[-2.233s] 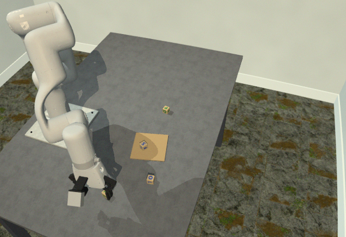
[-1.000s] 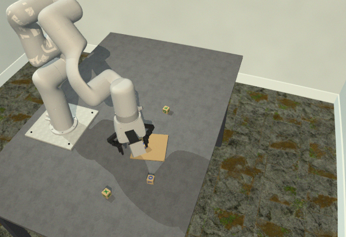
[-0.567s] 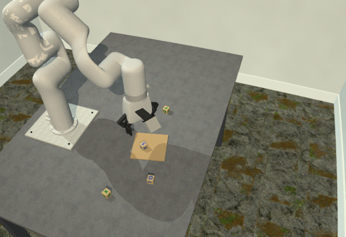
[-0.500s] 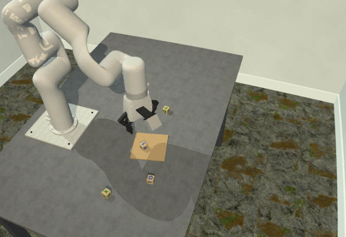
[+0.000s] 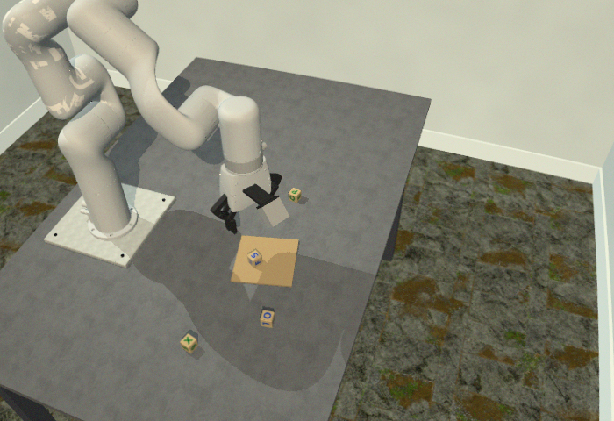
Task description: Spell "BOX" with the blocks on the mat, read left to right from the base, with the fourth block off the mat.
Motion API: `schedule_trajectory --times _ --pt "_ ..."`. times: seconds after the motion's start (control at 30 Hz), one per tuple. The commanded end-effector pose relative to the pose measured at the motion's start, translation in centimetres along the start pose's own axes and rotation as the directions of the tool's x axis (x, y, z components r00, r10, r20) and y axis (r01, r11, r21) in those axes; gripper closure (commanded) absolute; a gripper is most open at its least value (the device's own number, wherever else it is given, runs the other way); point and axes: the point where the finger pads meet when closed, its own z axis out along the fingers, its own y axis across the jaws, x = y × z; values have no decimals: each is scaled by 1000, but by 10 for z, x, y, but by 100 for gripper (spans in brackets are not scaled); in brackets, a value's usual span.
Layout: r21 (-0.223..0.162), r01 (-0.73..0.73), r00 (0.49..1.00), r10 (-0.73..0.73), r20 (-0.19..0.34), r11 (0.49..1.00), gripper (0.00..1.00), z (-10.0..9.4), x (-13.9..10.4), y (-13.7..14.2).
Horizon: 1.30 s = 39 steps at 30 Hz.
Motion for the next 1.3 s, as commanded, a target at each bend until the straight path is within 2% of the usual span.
schedule_trajectory --times 0.0,0.2,0.37,0.4,0.63,0.87,0.93,0.97,1.27 --pt "2 9 1000 -9 -3 1000 0 -1 1 -1" --pt "2 163 987 -163 -4 987 0 4 1 -1" --pt "1 212 977 -212 -4 977 0 5 1 -1" --pt "1 270 963 -270 -4 963 0 7 1 -1" --pt "1 399 917 -399 -4 917 0 12 1 -2" --pt "0 527 850 -527 -4 850 0 16 2 -2" --pt "0 527 850 -527 -4 850 0 16 2 -2" --pt "0 578 816 -578 -4 816 0 18 2 -2" --pt "-1 713 701 -713 -4 701 0 24 2 -2"
